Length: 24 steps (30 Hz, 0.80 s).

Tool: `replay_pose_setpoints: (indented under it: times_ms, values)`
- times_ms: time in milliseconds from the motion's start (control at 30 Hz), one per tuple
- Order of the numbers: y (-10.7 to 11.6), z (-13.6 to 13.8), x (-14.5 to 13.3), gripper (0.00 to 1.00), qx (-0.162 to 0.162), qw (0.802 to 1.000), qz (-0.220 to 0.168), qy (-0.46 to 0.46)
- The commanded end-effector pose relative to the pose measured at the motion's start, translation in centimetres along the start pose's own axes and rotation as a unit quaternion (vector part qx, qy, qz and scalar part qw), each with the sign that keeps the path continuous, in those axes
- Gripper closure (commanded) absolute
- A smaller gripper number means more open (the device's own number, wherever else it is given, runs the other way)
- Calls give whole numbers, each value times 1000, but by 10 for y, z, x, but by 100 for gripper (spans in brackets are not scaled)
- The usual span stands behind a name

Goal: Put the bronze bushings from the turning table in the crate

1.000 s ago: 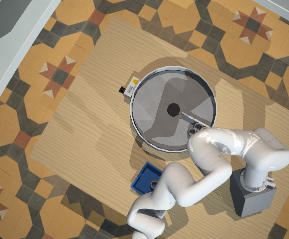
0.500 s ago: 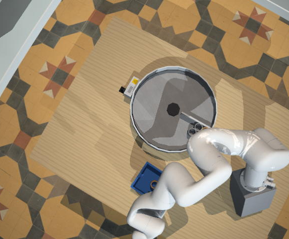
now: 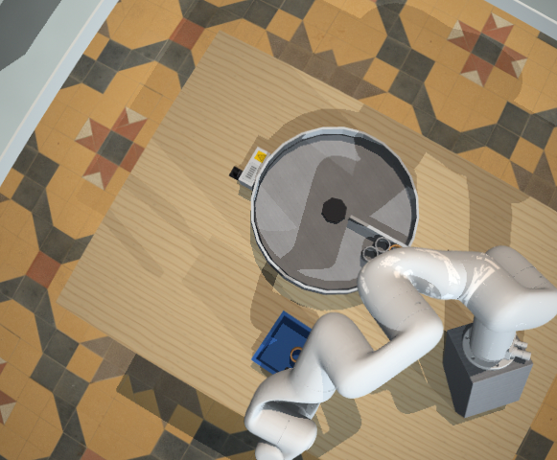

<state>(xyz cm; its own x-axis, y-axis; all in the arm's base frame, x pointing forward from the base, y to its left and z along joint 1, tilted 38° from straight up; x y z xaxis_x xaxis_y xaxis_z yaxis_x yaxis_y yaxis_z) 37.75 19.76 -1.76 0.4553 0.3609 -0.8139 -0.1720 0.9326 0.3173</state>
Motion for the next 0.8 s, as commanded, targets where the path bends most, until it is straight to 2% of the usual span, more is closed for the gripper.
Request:
replay_pose_setpoints:
  times_ms: [0, 367, 767]
  values:
    - [-4, 1, 5, 100, 0, 1000, 2, -1]
    - [-17, 0, 16, 100, 0, 1000, 2, -1]
    - [-20, 0, 19, 100, 0, 1000, 2, -1]
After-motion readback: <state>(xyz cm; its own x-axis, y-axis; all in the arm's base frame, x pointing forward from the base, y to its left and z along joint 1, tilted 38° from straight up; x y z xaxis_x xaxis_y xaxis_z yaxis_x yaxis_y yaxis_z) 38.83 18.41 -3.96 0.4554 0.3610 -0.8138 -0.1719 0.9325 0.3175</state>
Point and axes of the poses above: the point where the finger pads meet when closed, its own y axis back along the fingers, its own z axis across the jaws, x = y × z, the point moved 1 cm from there along y, back along the fingers, and after that the axes turned 4 degrees about -y, right-handed, at the moved point
